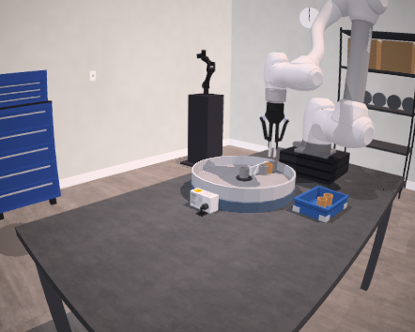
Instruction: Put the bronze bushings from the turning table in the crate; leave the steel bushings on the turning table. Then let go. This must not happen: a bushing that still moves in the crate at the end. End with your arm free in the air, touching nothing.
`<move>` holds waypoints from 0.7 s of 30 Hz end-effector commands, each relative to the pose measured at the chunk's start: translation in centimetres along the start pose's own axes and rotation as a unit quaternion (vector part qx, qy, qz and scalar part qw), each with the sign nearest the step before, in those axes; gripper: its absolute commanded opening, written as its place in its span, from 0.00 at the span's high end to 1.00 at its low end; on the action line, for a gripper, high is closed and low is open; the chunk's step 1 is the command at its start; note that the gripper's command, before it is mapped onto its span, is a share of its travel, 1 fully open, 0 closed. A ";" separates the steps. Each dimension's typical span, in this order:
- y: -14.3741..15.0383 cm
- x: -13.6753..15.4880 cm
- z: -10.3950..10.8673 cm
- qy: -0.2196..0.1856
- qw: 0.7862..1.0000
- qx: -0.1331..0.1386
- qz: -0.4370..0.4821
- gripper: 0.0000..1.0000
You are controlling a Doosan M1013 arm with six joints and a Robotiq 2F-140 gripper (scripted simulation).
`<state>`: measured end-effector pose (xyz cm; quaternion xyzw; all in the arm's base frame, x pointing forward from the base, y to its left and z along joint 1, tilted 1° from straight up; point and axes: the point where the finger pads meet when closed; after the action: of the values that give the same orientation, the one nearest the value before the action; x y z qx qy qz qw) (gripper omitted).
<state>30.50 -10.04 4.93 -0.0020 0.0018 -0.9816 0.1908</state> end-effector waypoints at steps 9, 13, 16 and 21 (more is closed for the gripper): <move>-0.3 0.3 -2.3 0.000 1.000 -0.003 -0.001 0.90; -0.3 0.3 -2.3 0.000 1.000 -0.003 -0.001 0.90; -0.3 0.3 -2.3 0.000 1.000 -0.003 -0.001 0.90; -0.3 0.3 -2.3 0.000 1.000 -0.003 -0.001 0.90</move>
<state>30.20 -9.90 2.93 -0.0036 0.0030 -0.9816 0.1907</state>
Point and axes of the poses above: the point where the finger pads meet when closed, its own z axis back along the fingers, its own y axis across the jaws, x = y × z, and after that the axes turned 4 degrees about z, right-handed
